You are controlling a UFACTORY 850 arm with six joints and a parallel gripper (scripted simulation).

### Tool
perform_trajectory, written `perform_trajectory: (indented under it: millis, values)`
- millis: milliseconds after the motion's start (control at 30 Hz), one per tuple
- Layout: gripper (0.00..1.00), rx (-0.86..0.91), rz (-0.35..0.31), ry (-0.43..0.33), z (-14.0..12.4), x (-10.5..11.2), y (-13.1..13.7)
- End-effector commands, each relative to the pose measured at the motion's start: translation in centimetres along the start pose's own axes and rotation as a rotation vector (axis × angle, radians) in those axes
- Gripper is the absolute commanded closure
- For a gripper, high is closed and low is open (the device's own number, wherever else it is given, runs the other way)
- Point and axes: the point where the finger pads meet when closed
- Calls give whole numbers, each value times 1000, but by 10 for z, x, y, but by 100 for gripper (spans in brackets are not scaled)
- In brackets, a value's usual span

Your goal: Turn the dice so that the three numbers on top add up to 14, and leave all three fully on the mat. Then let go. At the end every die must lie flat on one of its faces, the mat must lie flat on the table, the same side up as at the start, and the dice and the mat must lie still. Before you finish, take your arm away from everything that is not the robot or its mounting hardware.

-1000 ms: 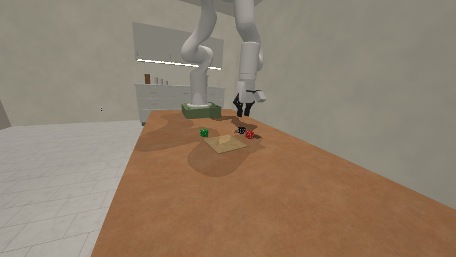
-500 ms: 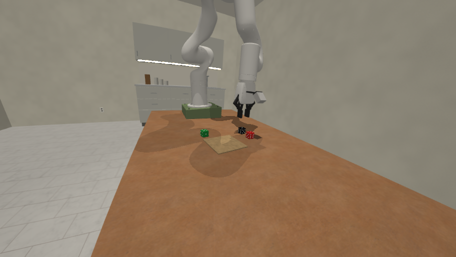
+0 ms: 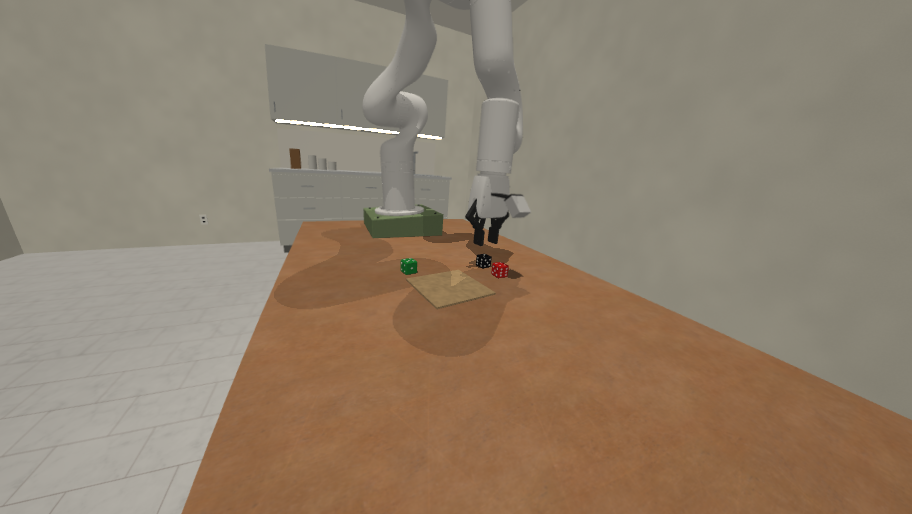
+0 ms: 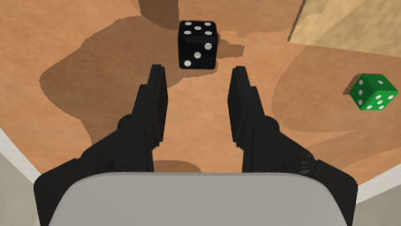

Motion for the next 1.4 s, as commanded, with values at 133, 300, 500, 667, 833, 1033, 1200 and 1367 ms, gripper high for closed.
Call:
perform_trajectory:
  millis: [133, 300, 500, 667, 833, 1033, 1200, 1367]
  values:
    - [53, 0, -1, 2, 0, -13, 0]
    - [53, 0, -1, 2, 0, -19, 0]
    - [53, 0, -1, 2, 0, -22, -1]
    - [53, 0, -1, 2, 0, -25, -1]
    - [53, 0, -1, 2, 0, -25, -1]
    - [53, 0, -1, 2, 0, -25, -1]
    - [53, 0, -1, 2, 0, -25, -1]
    - [53, 0, -1, 2, 0, -25, -1]
Point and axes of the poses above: the point where the finger pads meet when closed, its own x axis back along the fingers, its own y axis across the jaws, z = x × y, and after that the axes turned 14 degrees about -x, right-handed
